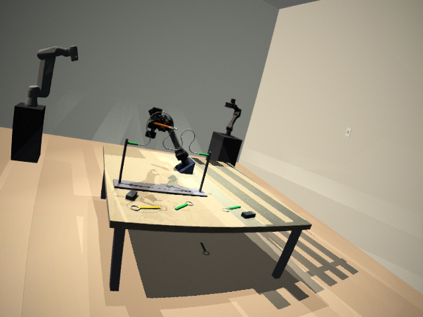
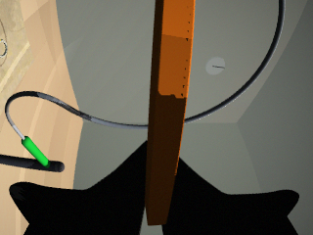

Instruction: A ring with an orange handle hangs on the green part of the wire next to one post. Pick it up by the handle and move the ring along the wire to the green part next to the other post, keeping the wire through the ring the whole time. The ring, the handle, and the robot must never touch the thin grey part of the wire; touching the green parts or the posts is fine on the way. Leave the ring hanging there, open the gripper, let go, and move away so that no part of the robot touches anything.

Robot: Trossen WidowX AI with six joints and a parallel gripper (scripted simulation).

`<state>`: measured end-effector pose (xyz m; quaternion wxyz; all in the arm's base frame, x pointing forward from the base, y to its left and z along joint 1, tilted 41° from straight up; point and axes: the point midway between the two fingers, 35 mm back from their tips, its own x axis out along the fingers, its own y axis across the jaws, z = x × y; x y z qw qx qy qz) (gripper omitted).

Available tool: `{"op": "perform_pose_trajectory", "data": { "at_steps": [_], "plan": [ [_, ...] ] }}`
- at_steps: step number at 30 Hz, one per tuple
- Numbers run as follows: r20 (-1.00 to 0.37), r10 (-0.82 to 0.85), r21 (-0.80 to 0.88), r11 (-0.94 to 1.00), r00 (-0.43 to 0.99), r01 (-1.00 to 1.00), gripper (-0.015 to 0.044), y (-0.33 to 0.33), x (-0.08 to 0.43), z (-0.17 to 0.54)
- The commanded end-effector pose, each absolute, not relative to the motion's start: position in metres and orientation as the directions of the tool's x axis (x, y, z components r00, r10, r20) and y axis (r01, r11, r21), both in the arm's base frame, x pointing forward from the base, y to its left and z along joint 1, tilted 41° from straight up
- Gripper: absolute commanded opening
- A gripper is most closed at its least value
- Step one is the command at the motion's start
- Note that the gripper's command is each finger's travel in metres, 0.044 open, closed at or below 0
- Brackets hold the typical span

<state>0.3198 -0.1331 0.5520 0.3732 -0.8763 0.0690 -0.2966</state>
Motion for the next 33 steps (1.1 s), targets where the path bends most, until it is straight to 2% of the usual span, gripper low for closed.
{"op": "perform_pose_trajectory", "data": {
  "at_steps": [1, 33],
  "plan": [
    [0.484, -0.315, -0.649, -0.755, 0.816, 0.094, -0.0150, -0.131, 0.320, 0.553],
    [0.551, -0.128, -0.308, -0.950, 0.825, 0.058, -0.0150, -0.117, 0.320, 0.562]
  ]
}}
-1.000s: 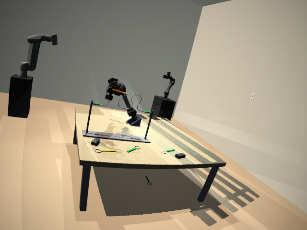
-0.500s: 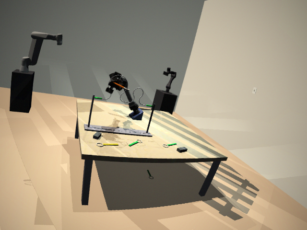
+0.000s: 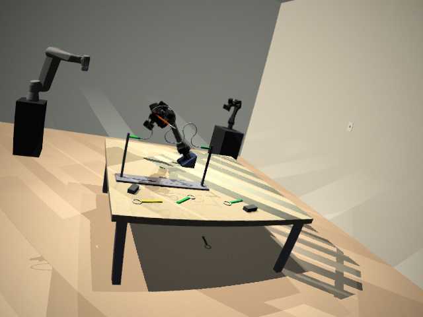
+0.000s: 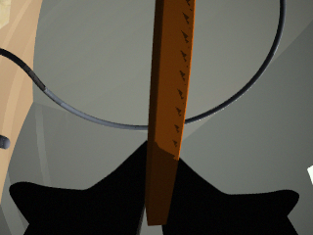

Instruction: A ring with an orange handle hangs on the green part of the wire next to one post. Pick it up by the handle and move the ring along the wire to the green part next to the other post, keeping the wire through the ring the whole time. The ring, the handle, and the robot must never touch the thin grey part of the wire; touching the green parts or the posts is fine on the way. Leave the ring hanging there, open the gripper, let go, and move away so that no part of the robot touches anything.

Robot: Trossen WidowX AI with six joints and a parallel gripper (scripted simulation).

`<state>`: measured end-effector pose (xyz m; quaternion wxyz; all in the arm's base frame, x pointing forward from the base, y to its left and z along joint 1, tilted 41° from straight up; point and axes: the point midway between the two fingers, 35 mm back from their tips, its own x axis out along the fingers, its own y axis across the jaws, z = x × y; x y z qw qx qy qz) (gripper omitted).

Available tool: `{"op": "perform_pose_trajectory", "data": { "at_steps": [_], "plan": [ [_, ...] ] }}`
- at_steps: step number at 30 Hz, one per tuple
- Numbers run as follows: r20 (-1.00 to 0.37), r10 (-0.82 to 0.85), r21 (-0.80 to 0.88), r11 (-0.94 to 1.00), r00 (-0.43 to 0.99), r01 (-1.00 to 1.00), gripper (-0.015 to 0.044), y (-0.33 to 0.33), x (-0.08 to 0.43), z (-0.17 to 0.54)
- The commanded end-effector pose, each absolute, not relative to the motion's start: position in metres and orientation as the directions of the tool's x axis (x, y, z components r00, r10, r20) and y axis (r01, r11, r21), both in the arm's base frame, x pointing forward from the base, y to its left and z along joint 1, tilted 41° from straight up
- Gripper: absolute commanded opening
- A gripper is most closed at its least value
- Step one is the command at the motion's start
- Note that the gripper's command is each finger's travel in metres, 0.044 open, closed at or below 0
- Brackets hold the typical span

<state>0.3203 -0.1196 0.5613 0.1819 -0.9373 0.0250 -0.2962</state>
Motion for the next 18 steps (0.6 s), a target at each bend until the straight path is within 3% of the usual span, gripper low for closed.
{"op": "perform_pose_trajectory", "data": {
  "at_steps": [1, 18],
  "plan": [
    [0.552, -0.122, -0.296, -0.953, 0.825, 0.057, -0.0150, -0.1170, 0.3204, 0.5622],
    [0.557, -0.040, -0.137, -0.990, 0.830, 0.044, -0.0150, -0.1137, 0.3205, 0.5637]
  ]
}}
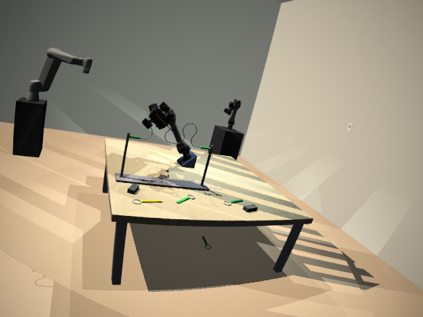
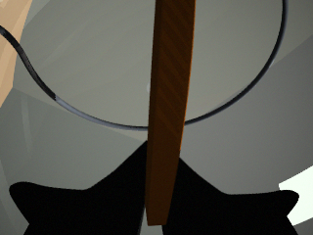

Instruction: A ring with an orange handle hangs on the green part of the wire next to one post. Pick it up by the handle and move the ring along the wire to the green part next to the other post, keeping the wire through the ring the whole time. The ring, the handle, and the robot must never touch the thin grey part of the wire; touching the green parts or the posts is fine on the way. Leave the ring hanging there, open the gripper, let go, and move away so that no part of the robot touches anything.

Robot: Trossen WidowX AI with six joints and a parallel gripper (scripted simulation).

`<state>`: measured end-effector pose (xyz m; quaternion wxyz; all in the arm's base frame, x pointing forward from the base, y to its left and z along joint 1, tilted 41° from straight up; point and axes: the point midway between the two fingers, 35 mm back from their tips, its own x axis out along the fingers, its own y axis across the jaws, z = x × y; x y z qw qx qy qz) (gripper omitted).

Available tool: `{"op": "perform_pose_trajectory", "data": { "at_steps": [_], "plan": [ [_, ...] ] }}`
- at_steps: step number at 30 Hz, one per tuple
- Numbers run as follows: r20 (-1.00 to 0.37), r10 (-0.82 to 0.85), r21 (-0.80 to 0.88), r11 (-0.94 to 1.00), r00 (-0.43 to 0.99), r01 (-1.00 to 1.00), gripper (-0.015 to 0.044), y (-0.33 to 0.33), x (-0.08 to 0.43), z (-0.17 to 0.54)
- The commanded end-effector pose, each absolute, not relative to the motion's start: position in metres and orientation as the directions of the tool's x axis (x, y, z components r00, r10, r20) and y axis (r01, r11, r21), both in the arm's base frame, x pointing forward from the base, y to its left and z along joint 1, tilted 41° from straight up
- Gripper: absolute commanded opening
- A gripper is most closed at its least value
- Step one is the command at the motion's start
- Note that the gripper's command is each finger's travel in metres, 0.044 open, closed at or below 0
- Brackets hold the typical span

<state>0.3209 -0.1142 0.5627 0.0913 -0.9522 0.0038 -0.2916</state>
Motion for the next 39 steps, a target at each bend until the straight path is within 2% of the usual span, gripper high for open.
{"op": "perform_pose_trajectory", "data": {
  "at_steps": [1, 15, 27, 39],
  "plan": [
    [0.557, -0.036, -0.129, -0.991, 0.830, 0.043, -0.0150, -0.114, 0.320, 0.564],
    [0.560, -0.052, -0.160, -0.986, 0.827, 0.046, -0.0150, -0.131, 0.319, 0.562],
    [0.555, -0.145, -0.335, -0.940, 0.819, 0.061, -0.0150, -0.163, 0.317, 0.552],
    [0.515, -0.280, -0.577, -0.812, 0.810, 0.086, -0.0150, -0.201, 0.316, 0.529]
  ]
}}
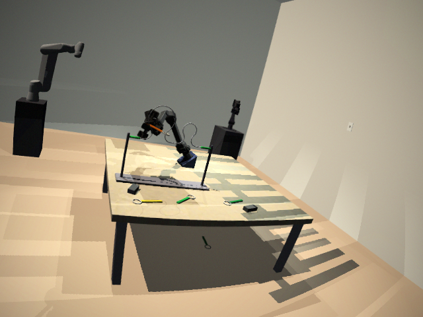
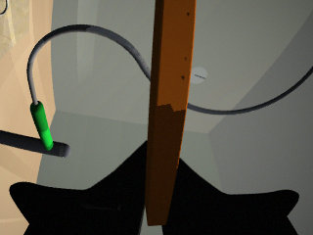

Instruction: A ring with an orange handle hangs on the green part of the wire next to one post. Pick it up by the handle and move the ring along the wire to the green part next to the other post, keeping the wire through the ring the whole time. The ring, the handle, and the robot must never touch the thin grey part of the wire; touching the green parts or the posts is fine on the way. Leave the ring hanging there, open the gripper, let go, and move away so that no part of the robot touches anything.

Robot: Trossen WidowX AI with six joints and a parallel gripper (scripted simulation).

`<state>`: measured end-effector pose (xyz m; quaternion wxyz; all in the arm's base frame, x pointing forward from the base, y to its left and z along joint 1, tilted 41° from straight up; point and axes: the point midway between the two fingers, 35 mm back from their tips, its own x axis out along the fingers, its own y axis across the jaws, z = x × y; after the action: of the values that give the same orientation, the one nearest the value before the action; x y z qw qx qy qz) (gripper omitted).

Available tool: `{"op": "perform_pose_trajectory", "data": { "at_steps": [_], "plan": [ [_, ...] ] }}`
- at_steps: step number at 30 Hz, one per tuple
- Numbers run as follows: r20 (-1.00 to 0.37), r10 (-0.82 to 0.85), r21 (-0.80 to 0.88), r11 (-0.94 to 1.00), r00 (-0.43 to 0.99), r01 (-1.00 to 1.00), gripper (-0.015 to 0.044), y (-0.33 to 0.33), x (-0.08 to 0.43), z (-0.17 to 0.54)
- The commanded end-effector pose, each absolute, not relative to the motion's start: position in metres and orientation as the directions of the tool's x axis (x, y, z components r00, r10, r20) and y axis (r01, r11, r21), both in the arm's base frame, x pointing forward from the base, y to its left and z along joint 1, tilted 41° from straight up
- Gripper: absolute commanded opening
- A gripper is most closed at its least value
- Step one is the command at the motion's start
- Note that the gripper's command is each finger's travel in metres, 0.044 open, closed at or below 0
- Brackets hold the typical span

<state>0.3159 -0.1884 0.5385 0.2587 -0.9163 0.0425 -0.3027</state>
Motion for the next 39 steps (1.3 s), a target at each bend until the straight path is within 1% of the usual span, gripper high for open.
{"op": "perform_pose_trajectory", "data": {
  "at_steps": [1, 11, 21, 30, 39],
  "plan": [
    [0.510, -0.291, -0.597, -0.798, 0.810, 0.089, -0.0150, -0.204, 0.316, 0.527],
    [0.440, -0.397, -0.771, -0.626, 0.805, 0.113, -0.0150, -0.230, 0.316, 0.497],
    [0.346, -0.484, -0.899, -0.416, 0.804, 0.137, -0.0150, -0.249, 0.316, 0.462],
    [0.244, -0.539, -0.966, -0.203, 0.806, 0.157, -0.0150, -0.258, 0.318, 0.427],
    [0.133, -0.571, -0.984, 0.019, 0.810, 0.175, -0.0150, -0.259, 0.320, 0.391]
  ]
}}
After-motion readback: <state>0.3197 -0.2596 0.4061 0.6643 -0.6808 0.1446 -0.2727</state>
